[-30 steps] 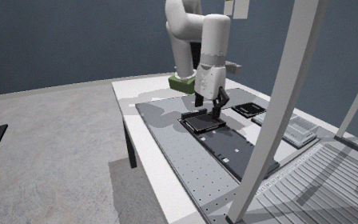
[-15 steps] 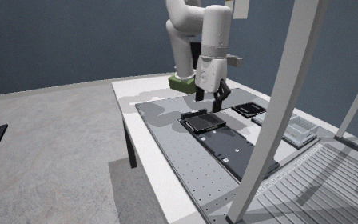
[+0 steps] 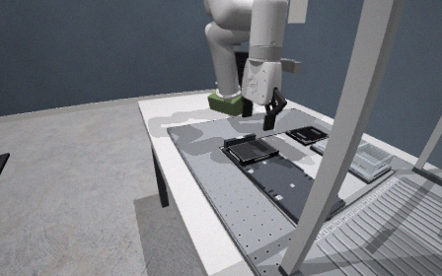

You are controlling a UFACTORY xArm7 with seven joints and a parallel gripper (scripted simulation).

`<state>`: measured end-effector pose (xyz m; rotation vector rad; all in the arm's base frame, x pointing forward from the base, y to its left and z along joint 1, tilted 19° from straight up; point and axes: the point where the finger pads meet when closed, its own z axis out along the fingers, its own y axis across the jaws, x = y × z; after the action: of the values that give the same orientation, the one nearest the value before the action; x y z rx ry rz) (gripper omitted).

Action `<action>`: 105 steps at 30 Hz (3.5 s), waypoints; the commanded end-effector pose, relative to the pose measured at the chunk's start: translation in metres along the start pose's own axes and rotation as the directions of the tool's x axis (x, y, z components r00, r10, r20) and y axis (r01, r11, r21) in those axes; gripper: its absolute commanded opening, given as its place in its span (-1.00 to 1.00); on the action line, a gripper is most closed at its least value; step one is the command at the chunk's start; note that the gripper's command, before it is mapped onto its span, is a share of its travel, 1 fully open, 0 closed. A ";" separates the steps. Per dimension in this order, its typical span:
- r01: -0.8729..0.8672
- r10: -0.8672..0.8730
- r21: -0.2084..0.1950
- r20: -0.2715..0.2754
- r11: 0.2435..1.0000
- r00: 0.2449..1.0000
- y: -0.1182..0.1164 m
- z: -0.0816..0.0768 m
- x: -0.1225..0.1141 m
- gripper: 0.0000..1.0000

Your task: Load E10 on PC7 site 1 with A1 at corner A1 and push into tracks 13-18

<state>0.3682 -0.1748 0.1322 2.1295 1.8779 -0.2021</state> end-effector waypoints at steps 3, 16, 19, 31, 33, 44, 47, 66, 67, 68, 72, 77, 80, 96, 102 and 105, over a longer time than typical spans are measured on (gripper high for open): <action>0.000 0.000 -0.004 0.001 1.000 1.000 0.001 -0.011 0.000 1.00; 0.000 0.000 -0.004 0.001 1.000 1.000 0.001 -0.028 0.000 1.00; 0.000 0.000 -0.004 0.001 1.000 1.000 0.001 -0.028 0.000 1.00; -0.025 0.025 -0.004 0.001 1.000 1.000 0.012 -0.027 0.010 1.00; -0.025 0.025 -0.004 0.001 1.000 1.000 0.016 -0.026 0.014 1.00; -0.025 0.025 -0.004 0.000 1.000 1.000 0.054 -0.022 0.053 1.00; -0.025 0.025 -0.004 0.000 1.000 1.000 0.065 -0.021 0.064 1.00; -0.025 0.025 -0.005 -0.001 1.000 1.000 0.103 -0.017 0.102 1.00; -0.025 0.025 -0.005 -0.001 1.000 1.000 0.103 -0.017 0.102 1.00; -0.025 0.025 -0.005 -0.001 1.000 1.000 0.103 -0.017 0.102 1.00; -0.025 0.025 -0.005 -0.001 1.000 1.000 0.103 -0.017 0.102 1.00; -0.025 0.025 -0.005 -0.001 1.000 1.000 0.103 -0.016 0.102 1.00; -0.025 0.025 -0.005 -0.001 1.000 1.000 0.103 -0.010 0.102 1.00; -0.025 0.025 -0.005 -0.001 1.000 1.000 0.103 0.013 0.102 1.00; -0.025 0.025 -0.005 -0.001 1.000 1.000 0.103 0.020 0.102 1.00; -0.025 0.025 -0.005 -0.001 1.000 1.000 0.103 0.025 0.102 1.00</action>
<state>0.4842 -0.0952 0.0955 2.1524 1.8510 -0.1965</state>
